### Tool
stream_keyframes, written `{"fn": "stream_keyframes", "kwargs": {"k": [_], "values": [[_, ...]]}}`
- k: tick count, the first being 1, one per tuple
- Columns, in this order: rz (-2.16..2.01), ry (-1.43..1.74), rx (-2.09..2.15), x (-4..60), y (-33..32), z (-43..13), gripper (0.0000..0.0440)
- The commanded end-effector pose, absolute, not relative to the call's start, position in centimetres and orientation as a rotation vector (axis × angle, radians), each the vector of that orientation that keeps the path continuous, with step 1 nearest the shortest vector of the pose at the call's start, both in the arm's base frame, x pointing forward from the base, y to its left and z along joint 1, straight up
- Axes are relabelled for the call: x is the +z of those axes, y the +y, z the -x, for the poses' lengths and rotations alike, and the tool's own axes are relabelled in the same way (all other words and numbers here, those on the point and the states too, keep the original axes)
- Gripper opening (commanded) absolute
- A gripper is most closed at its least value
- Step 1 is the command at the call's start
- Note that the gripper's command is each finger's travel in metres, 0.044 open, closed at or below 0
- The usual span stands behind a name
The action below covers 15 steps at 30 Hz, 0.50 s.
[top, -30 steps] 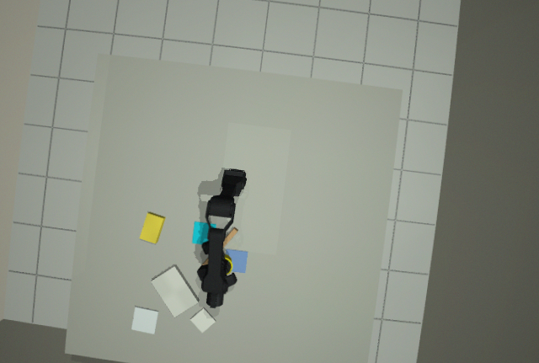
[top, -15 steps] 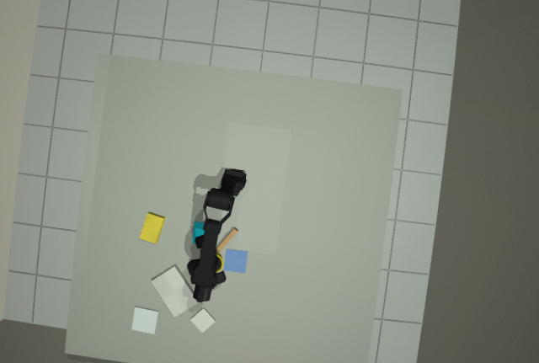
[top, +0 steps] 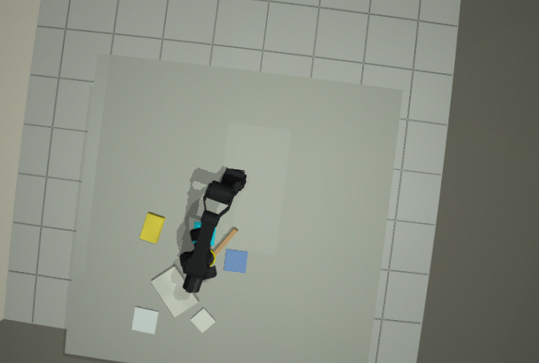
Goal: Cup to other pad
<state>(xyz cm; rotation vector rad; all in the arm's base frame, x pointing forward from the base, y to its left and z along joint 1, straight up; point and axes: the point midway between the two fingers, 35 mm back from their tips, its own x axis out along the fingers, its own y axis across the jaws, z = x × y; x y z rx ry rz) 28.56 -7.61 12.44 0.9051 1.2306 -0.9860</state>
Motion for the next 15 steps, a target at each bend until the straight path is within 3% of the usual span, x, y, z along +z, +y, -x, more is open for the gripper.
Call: {"fn": "stream_keyframes", "kwargs": {"k": [1,15], "values": [[-0.921,1.218,-0.990,12.1,-8.1,-28.1,0.0000],[-0.967,1.167,-1.029,9.8,-9.5,-26.3,0.0000]]}}
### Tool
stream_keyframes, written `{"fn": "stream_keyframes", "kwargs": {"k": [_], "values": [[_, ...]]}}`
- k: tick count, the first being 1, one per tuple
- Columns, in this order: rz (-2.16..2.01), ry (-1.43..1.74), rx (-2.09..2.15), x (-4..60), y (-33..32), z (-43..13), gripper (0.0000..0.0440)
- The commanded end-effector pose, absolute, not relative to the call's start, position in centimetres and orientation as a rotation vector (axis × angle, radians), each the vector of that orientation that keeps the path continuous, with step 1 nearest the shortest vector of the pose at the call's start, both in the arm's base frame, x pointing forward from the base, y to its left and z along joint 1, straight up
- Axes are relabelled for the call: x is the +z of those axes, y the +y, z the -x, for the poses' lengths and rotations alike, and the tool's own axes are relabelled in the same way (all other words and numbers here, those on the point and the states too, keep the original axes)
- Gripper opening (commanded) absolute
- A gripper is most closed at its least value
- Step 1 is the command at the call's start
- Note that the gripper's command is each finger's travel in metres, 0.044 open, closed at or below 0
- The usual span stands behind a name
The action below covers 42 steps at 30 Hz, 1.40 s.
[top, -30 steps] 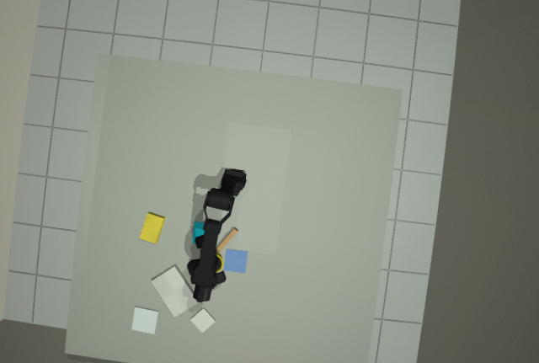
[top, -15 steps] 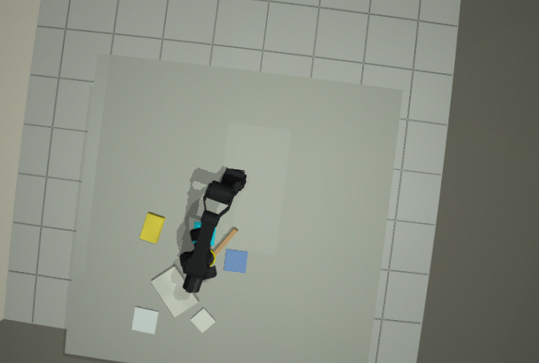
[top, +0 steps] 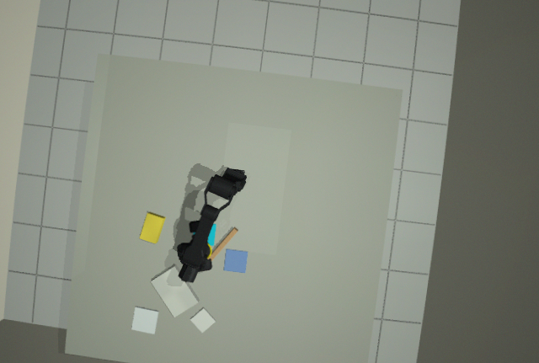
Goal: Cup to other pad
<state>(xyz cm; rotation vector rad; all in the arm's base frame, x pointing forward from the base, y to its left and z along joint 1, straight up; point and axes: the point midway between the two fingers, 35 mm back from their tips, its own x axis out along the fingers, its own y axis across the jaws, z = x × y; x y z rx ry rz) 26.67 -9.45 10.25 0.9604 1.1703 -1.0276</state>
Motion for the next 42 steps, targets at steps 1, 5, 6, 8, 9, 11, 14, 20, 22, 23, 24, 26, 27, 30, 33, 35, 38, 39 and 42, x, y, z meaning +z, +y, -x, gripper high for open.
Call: {"fn": "stream_keyframes", "kwargs": {"k": [1,5,6,8,9,11,14,20,22,23,24,26,27,30,33,35,38,39,42], "values": [[-0.970,1.165,-1.032,9.5,-9.6,-26.1,0.0000],[-0.979,1.158,-1.044,8.7,-9.7,-25.4,0.0006],[-0.981,1.157,-1.047,8.5,-9.7,-25.2,0.0009],[-0.985,1.155,-1.055,8.1,-9.8,-24.8,0.0014],[-0.987,1.154,-1.059,7.9,-9.8,-24.6,0.0017],[-0.991,1.152,-1.068,7.6,-9.8,-24.2,0.0023],[-0.995,1.150,-1.084,7.1,-10.0,-23.6,0.0037],[-1.006,1.123,-1.095,6.5,-10.5,-23.1,0.0093],[-1.018,1.093,-1.085,6.8,-10.7,-23.3,0.0141],[-1.026,1.080,-1.080,6.9,-10.8,-23.4,0.0160],[-1.033,1.067,-1.074,7.1,-10.9,-23.5,0.0171],[-1.043,1.056,-1.061,7.3,-10.8,-23.5,0.0172],[-1.046,1.051,-1.055,7.4,-10.7,-23.5,0.0173],[-1.057,1.035,-1.039,7.7,-10.7,-23.3,0.0180],[-1.067,1.018,-1.026,8.1,-10.6,-23.2,0.0188],[-1.073,1.007,-1.017,8.4,-10.6,-23.1,0.0196],[-1.084,0.988,-1.006,8.8,-10.6,-23.0,0.0211],[-1.088,0.982,-1.003,9.0,-10.6,-22.9,0.0217],[-1.099,0.963,-0.995,9.6,-10.6,-22.7,0.0236]]}}
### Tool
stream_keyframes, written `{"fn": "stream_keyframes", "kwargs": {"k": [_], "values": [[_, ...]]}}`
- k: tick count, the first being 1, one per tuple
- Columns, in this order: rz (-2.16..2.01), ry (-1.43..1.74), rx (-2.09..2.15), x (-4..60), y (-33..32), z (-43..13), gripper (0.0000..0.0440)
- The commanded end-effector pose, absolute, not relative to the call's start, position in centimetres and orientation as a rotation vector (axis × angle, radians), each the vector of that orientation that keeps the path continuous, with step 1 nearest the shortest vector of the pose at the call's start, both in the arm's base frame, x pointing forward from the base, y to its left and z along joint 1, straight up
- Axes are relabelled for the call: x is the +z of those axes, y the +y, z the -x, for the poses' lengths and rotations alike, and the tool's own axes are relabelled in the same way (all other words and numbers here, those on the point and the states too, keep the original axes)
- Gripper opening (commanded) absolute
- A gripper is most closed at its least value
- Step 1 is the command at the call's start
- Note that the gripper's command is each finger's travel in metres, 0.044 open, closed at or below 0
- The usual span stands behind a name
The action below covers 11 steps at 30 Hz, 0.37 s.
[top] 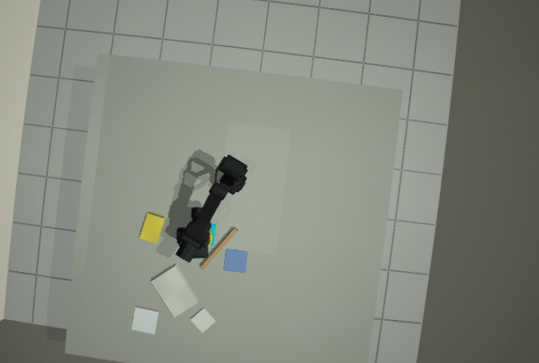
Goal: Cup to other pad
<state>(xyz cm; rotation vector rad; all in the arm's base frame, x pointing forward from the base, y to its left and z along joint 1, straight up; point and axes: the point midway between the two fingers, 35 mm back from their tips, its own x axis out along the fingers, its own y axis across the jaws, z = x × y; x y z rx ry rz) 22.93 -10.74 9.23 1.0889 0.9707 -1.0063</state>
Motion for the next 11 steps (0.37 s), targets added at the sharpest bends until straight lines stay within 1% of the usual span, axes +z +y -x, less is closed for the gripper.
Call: {"fn": "stream_keyframes", "kwargs": {"k": [1,9,11], "values": [[-1.102,0.957,-0.993,9.8,-10.6,-22.6,0.0242],[-1.128,0.891,-0.978,12.0,-10.9,-22.2,0.0280],[-1.131,0.870,-0.973,12.7,-11.1,-22.1,0.0300]]}}
